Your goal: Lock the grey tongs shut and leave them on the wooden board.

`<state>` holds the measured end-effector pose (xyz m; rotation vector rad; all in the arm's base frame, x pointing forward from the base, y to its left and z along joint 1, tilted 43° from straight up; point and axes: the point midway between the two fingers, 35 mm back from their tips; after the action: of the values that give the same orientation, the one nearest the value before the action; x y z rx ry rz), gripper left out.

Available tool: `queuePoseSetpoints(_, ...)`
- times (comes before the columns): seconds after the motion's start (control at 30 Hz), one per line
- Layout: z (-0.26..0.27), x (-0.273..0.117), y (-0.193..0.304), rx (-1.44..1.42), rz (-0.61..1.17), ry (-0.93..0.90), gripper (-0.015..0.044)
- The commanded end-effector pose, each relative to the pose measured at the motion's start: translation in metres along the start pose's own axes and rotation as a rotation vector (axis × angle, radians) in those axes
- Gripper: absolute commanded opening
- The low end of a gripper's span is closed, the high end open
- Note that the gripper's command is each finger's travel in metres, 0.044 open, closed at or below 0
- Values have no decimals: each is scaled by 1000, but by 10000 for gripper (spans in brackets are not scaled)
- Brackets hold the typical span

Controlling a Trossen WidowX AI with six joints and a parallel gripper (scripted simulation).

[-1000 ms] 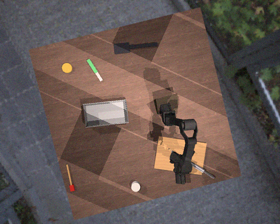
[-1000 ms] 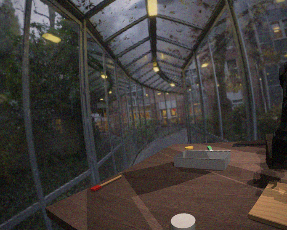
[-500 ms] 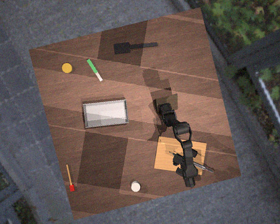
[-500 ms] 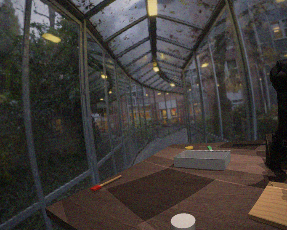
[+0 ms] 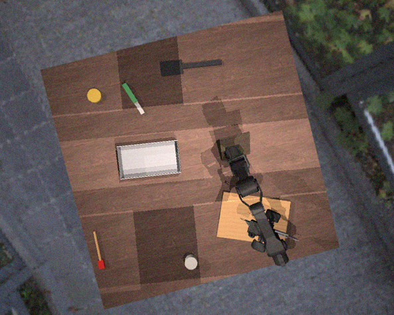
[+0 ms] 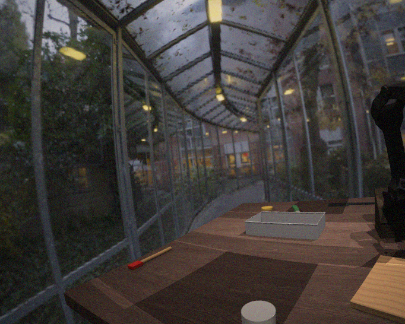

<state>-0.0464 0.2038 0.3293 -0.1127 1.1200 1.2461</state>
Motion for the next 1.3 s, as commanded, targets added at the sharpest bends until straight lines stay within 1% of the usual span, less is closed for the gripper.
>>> queuePoseSetpoints(0.0, 5, -10, 2, -6, -25, -47, -150)
queuePoseSetpoints(0.4, 6, -8, 3, -9, -31, -55, -150)
queuePoseSetpoints(1.27, 10, 34, 7, -9, -32, -55, -150)
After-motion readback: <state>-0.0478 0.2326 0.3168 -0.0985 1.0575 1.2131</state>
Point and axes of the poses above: the point midway between the two fingers, 35 mm back from their tips, its own x axis out along the fingers, its own z axis across the jaws, y = z × x, and after that the axes turned 2 degrees about x, right-handed
